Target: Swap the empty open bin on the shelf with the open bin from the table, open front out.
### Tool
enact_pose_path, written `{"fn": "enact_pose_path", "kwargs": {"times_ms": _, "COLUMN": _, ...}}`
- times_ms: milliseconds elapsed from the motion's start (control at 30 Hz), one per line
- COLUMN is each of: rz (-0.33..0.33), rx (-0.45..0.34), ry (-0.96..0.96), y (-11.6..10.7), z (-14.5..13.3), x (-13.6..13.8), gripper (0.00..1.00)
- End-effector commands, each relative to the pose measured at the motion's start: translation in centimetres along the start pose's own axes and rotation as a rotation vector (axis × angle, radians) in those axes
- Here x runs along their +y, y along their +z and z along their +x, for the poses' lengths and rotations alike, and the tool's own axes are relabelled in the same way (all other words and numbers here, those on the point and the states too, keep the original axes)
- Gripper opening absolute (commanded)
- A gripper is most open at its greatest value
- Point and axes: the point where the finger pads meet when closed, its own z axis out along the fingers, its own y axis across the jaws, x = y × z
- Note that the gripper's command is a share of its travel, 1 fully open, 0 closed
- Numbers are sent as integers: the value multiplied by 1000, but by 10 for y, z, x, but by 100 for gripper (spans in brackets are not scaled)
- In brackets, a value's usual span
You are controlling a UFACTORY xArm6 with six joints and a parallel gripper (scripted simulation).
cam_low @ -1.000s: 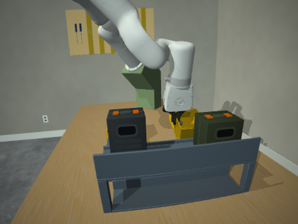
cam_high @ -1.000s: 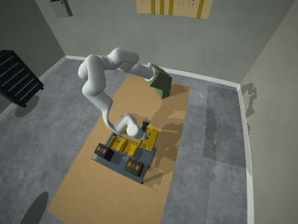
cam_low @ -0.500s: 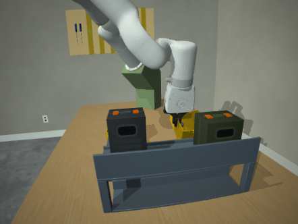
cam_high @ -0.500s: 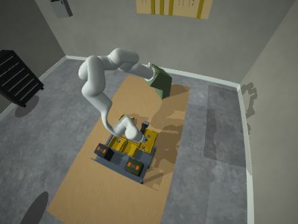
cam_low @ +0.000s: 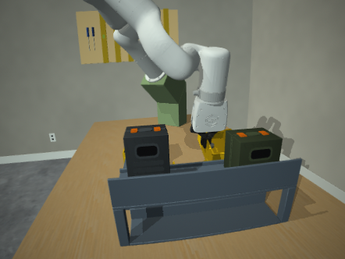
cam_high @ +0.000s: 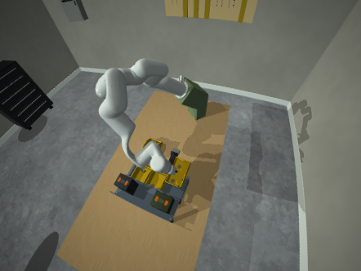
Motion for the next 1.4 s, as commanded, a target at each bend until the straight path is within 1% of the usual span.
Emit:
{"fn": "enact_pose_path", "kwargs": {"times_ms": 0, "rz": -2, "rx": -3, "ry": 0, "y": -2, "z": -4, "x": 1, "gripper": 0}}
{"fn": "enact_pose_path", "kwargs": {"times_ms": 533, "rz": -2, "rx": -2, "ry": 0, "y": -5, "z": -15, "x": 1, "gripper": 0}}
{"fn": "enact_pose_path", "kwargs": {"times_ms": 1367, "rz": -2, "rx": -2, "ry": 0, "y": -7, "z": -21, "x": 1, "gripper": 0}}
